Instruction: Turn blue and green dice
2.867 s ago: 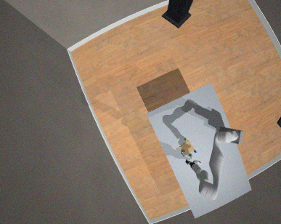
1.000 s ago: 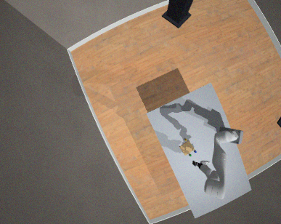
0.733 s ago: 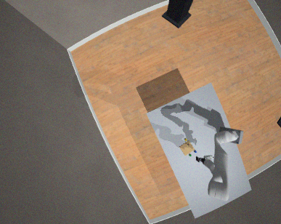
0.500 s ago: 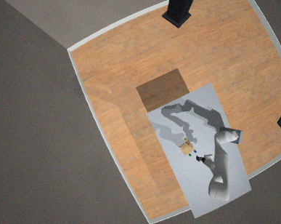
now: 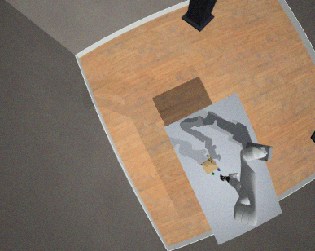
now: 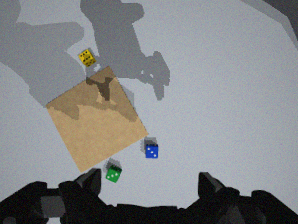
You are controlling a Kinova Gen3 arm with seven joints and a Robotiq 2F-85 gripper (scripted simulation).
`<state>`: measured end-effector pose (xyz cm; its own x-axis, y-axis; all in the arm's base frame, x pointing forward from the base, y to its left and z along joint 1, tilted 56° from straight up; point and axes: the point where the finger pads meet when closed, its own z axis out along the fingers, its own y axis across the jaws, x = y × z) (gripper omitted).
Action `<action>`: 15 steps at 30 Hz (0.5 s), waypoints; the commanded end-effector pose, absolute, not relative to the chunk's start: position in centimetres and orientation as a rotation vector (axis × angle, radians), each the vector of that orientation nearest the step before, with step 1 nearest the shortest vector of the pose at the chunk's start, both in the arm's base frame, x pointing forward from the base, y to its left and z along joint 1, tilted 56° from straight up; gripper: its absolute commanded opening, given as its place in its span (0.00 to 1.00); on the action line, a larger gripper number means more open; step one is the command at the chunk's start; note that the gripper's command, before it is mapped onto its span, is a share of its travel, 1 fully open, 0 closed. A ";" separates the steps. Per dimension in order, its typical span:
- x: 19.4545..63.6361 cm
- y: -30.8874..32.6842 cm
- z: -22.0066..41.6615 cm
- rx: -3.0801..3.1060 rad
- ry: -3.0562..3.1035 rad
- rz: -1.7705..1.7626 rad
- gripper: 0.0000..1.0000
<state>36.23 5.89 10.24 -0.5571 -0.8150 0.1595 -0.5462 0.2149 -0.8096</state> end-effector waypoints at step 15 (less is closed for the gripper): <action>36.5 5.9 10.1 -1.419 2.141 -1.302 1.00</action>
<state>36.47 5.97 10.14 -0.4971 -0.8356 0.2339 -0.5963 0.1331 -0.7916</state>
